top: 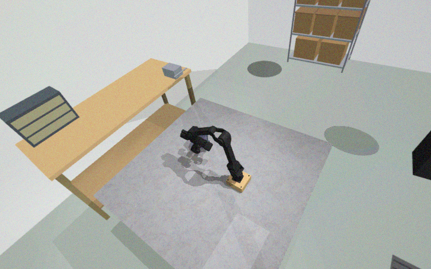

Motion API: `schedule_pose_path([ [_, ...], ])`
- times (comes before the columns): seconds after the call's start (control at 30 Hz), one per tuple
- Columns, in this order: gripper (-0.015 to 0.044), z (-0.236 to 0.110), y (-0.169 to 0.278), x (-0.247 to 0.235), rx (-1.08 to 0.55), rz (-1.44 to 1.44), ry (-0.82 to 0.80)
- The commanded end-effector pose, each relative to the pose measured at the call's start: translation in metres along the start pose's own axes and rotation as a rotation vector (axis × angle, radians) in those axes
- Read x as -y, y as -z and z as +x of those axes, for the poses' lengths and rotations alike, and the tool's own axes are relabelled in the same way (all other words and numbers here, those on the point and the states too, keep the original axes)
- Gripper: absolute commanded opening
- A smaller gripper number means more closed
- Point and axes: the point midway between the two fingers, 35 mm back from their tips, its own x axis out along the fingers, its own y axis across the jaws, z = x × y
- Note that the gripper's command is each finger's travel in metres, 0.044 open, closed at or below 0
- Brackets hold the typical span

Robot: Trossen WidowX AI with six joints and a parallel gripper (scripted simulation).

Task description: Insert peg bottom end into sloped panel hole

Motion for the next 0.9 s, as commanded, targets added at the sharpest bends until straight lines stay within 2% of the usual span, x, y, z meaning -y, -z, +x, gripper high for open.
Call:
schedule_pose_path([
  [0.0,0.0,-0.002,-0.004,0.0,-0.025,-0.034,0.012],
  [0.87,0.0,-0.021,-0.025,0.005,-0.151,-0.186,0.106],
])
